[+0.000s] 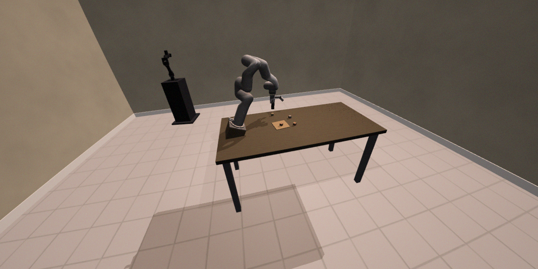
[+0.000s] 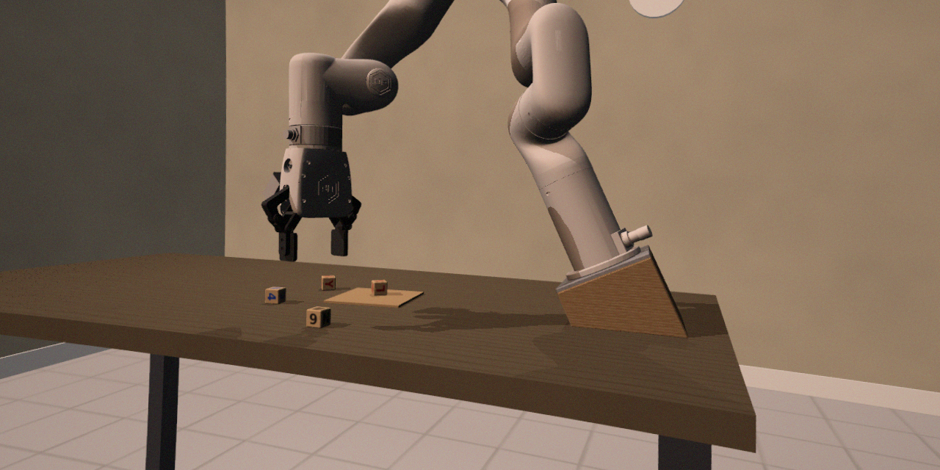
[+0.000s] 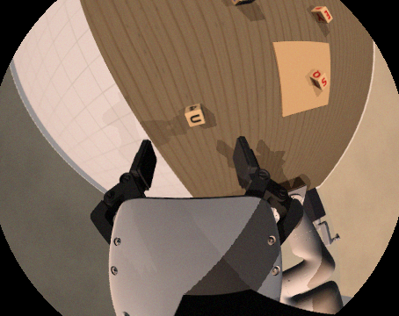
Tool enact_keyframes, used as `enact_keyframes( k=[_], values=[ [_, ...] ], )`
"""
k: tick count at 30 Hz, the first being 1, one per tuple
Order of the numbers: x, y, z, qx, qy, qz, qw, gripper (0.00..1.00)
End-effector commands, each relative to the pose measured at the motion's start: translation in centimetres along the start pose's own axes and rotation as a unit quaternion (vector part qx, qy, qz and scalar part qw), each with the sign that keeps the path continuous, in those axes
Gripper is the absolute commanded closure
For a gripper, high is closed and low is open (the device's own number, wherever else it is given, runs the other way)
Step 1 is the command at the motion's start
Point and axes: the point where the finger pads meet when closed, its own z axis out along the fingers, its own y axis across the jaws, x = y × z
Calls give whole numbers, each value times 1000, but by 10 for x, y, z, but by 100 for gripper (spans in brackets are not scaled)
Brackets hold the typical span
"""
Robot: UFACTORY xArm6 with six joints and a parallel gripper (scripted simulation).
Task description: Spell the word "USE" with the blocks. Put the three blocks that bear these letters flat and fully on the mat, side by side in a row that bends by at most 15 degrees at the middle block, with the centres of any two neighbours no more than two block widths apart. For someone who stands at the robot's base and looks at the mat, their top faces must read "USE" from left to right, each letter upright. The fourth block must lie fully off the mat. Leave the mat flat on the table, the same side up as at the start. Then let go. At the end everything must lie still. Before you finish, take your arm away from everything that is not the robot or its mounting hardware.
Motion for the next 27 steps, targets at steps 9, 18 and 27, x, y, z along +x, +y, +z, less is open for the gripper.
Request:
enact_keyframes(
  k=[9, 18, 27],
  values=[
    [0, -1, 0, 0, 6, 164, 986, 0],
    [-1, -1, 0, 1, 6, 267, 964, 0],
    [-1, 0, 0, 2, 6, 383, 924, 0]
  ],
)
